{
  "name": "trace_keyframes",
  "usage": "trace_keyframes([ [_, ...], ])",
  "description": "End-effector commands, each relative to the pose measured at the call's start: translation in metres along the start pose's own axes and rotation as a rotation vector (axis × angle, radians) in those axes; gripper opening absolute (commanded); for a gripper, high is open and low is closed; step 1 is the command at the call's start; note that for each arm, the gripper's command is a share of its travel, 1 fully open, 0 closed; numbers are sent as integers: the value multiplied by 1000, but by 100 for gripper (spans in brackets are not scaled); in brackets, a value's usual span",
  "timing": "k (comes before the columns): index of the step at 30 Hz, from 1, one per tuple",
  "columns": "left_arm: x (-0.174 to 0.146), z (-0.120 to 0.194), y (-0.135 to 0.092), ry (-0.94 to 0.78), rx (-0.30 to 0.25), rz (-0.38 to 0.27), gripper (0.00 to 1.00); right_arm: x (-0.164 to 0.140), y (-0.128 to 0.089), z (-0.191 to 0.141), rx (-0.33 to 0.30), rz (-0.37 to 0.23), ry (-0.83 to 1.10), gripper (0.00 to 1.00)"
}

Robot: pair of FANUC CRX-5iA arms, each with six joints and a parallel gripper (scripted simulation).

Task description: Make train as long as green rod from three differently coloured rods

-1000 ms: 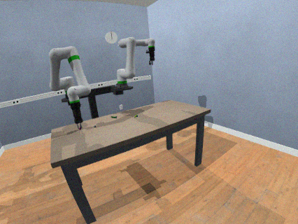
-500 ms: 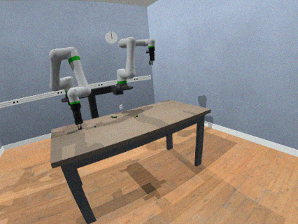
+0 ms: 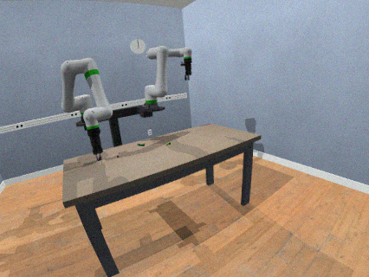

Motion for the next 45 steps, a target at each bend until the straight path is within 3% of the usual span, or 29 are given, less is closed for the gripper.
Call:
trace_keyframes([
  [1,0,0,-1,0,0,-2,100,1,-1,0,0,-2,0,54],
  [25,0,0,-1,0,0,-2,100,1,-1,0,0,-2,0,54],
  [26,0,0,-1,0,0,-2,100,1,-1,0,0,-2,0,24],
  [45,0,0,-1,0,0,-2,100,1,-1,0,0,-2,0,24],
])
Point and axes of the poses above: on each arm, the point where the finger pads meet when closed, its own y axis out along the fingers, its own z axis across the jaws, x = y × z, the point moved 2 cm from there along -y, back along the fingers, and after that the axes turned 6 degrees about y, right-handed, at the moved point
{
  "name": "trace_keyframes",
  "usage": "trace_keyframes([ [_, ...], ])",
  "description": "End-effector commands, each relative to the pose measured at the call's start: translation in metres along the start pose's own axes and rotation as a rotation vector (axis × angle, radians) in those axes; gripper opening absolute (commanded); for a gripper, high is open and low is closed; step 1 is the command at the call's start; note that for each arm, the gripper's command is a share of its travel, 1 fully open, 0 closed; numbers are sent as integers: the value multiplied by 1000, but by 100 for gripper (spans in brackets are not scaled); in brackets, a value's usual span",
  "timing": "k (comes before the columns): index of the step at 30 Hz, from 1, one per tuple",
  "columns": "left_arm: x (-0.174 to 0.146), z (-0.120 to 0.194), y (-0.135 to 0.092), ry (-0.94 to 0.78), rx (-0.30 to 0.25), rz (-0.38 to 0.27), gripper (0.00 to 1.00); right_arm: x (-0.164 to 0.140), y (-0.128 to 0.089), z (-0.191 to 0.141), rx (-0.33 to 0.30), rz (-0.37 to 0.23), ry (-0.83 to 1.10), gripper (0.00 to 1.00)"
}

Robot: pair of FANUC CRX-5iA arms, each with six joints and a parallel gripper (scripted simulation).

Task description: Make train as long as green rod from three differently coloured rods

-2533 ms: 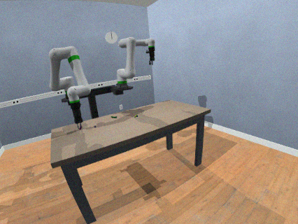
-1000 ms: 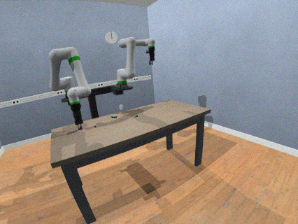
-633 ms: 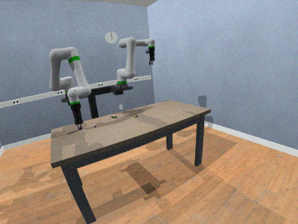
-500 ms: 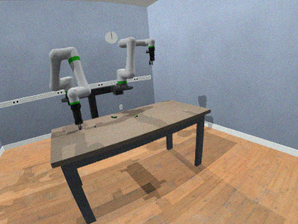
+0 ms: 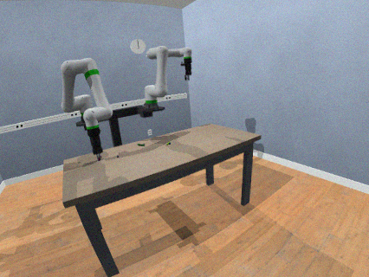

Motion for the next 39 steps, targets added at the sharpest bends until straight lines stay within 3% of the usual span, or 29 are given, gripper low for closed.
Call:
trace_keyframes([
  [1,0,0,-1,0,0,-2,100,1,-1,0,0,-2,0,24],
  [18,0,0,-1,0,0,-2,100,1,-4,0,0,-2,0,24],
  [26,0,0,-1,0,0,-2,100,1,-49,0,0,-2,0,24],
  [28,0,0,-1,0,0,-2,100,1,-49,0,0,-2,0,24],
  [34,0,0,-1,0,0,-2,100,1,-90,0,0,-2,0,24],
  [39,0,0,-1,0,0,-2,100,1,-101,0,0,-2,0,24],
])
Point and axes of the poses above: on each arm, the point where the finger pads meet when closed, its own y axis out along the fingers, its own z axis across the jaws, x = y × z, the point moved 2 cm from there along -y, back along the fingers, and after that the axes turned 6 degrees about y, right-handed, at the moved point
